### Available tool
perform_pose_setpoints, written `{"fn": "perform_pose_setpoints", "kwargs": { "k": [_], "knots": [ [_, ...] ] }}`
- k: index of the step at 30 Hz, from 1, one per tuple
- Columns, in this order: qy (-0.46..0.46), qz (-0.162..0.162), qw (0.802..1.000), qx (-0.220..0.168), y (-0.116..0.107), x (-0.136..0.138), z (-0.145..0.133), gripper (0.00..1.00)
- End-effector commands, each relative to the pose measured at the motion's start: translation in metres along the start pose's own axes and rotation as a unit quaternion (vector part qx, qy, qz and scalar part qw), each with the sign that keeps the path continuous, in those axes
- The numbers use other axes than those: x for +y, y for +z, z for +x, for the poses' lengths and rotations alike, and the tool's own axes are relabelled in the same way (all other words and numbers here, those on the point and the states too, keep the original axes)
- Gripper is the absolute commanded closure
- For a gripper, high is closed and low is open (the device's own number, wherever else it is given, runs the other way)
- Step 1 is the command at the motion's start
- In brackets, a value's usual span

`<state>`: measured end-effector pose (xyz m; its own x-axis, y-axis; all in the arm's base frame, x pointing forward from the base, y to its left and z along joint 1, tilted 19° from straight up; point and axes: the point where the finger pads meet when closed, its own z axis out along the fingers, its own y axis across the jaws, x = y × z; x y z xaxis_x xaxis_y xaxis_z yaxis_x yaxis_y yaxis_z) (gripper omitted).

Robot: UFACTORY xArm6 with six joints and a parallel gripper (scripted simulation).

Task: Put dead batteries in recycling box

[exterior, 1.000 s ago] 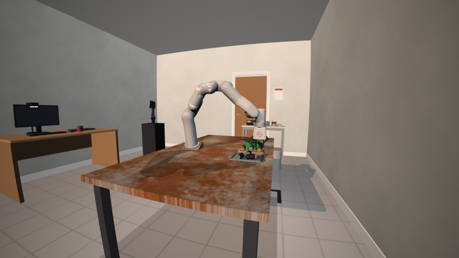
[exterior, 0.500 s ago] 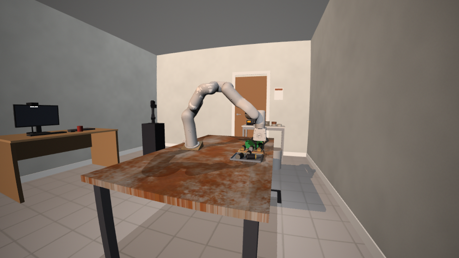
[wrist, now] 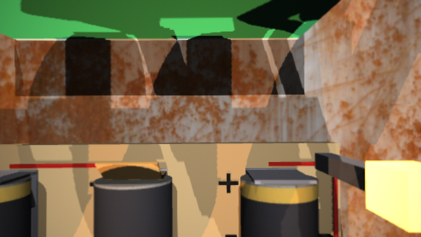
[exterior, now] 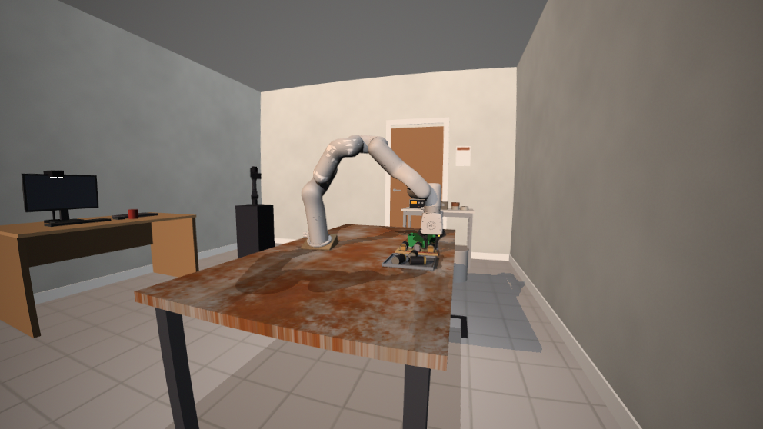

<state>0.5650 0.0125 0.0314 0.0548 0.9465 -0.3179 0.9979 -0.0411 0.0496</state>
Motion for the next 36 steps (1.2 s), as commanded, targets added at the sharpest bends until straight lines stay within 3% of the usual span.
{"fn": "perform_pose_setpoints", "kwargs": {
  "k": [1,21,36],
  "knots": [
    [0.0,-0.002,1.0,0.0,-0.002,0.001,0.0,0.72],
    [0.0,-0.002,1.0,0.0,-0.002,0.001,0.0,0.72],
    [0.0,-0.002,1.0,0.0,-0.046,0.001,0.0,0.72]
  ]
}}
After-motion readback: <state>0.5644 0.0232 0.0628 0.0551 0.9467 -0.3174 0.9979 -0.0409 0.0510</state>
